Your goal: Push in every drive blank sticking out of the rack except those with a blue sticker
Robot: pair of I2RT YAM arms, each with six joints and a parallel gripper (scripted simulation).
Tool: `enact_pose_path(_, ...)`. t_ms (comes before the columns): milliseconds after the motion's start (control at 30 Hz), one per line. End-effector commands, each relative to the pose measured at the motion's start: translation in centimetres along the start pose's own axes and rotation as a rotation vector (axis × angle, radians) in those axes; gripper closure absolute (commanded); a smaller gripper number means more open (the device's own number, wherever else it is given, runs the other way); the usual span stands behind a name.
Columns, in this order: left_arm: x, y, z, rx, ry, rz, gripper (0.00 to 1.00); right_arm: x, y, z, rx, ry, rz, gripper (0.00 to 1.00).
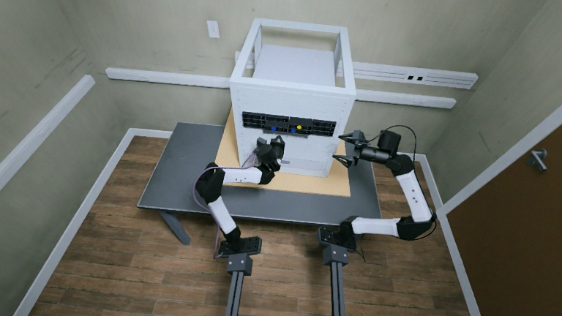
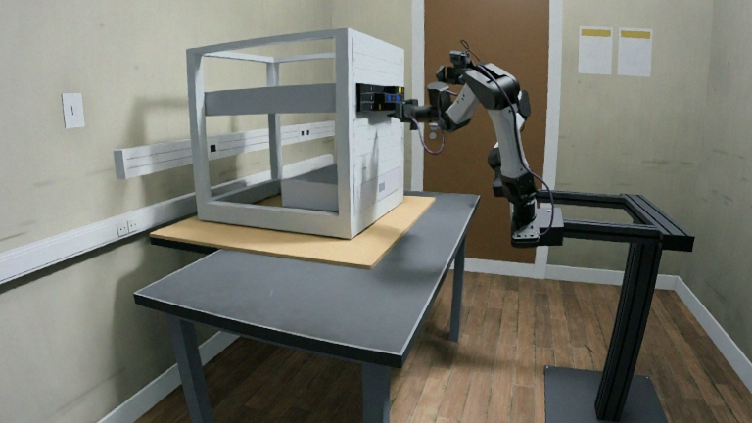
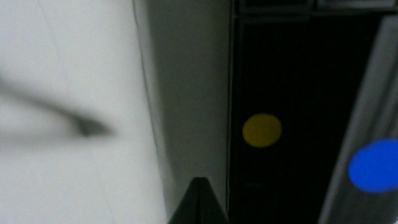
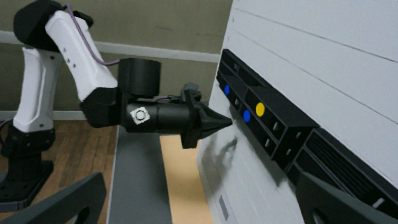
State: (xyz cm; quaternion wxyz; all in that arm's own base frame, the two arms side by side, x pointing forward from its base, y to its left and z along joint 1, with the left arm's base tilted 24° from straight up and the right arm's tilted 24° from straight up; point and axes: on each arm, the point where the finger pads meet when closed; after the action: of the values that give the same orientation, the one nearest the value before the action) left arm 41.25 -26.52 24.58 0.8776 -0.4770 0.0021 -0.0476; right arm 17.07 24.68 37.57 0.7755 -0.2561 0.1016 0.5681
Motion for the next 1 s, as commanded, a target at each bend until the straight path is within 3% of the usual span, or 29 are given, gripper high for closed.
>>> enact_pose_path(0,-2.5,-2.8,1.3,-0.05,-0.017,-0.075,1.0,-0.2,-0.5,0.4,0.002,0.005,-0.023,0.0)
enact_pose_path(333,-2.6,-3.3,1.5,-0.058,-0.022,-0.084,1.0,-0.2,-0.9,0.0,0.008,0.029,-0.049,0.0)
enact_pose_path(667,-6.4,-2.5,1.7,-0.051,-0.022,-0.08,1.0,-0.2,-0.9,-0.3,0.004,0.043,-0.051,0.0)
enact_pose_path(800,-7.4,-2.5,1.0,0.038,0.007,-0.051,1.0,-0.2,-0.5,0.2,-0.007,0.016,-0.028,0.0)
enact_pose_path(967,-9.9,-5.8,0.6,0.252,0.085,-0.054,1.0,-0.1,-0.1,1.1,-0.008,-0.027,0.003,0.0)
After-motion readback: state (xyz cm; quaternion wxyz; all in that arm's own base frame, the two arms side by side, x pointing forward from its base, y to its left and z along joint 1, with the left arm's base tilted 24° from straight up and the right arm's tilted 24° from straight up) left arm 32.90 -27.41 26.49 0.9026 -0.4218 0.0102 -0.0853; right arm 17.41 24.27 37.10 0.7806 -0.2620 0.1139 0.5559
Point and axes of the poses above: on each arm, the point where the finger pads meet when closed, its own x axis out along the fingers, its own y axis across the jaws, z = x × y, and after that the axes turned 7 degrees about x, right-handed
